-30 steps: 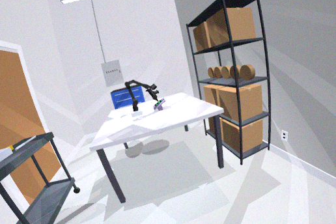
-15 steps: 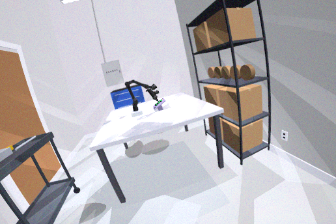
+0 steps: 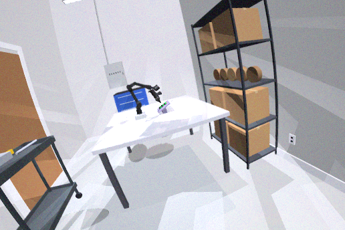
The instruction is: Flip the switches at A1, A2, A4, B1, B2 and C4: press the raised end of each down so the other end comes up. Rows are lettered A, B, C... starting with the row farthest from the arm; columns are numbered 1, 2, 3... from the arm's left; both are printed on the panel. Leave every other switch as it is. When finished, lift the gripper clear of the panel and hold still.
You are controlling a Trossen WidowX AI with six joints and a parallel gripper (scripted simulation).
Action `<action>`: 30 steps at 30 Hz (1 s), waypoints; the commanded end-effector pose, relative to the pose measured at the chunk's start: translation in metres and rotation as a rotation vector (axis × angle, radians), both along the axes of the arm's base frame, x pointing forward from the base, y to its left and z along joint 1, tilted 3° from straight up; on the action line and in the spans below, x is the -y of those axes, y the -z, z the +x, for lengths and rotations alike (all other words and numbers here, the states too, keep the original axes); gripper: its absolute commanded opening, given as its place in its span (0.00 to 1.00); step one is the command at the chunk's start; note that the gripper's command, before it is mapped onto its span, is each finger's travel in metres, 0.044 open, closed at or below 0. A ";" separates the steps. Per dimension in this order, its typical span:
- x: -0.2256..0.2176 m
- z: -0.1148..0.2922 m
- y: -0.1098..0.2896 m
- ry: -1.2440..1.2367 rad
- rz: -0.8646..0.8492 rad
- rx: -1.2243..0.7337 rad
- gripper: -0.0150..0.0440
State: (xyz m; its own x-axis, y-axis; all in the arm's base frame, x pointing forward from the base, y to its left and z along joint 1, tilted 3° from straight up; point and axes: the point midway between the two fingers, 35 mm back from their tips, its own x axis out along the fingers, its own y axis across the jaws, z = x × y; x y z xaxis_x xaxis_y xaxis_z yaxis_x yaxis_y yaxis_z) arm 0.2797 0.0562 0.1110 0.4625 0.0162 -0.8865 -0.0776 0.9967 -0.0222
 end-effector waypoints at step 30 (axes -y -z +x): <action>0.024 -0.008 0.017 0.002 0.004 0.063 0.25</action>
State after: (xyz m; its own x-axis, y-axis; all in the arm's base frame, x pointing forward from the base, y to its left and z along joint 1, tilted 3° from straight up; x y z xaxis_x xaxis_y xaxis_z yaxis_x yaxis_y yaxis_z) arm 0.2712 0.0320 0.1026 0.5314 0.0163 -0.8470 -0.0692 0.9973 -0.0242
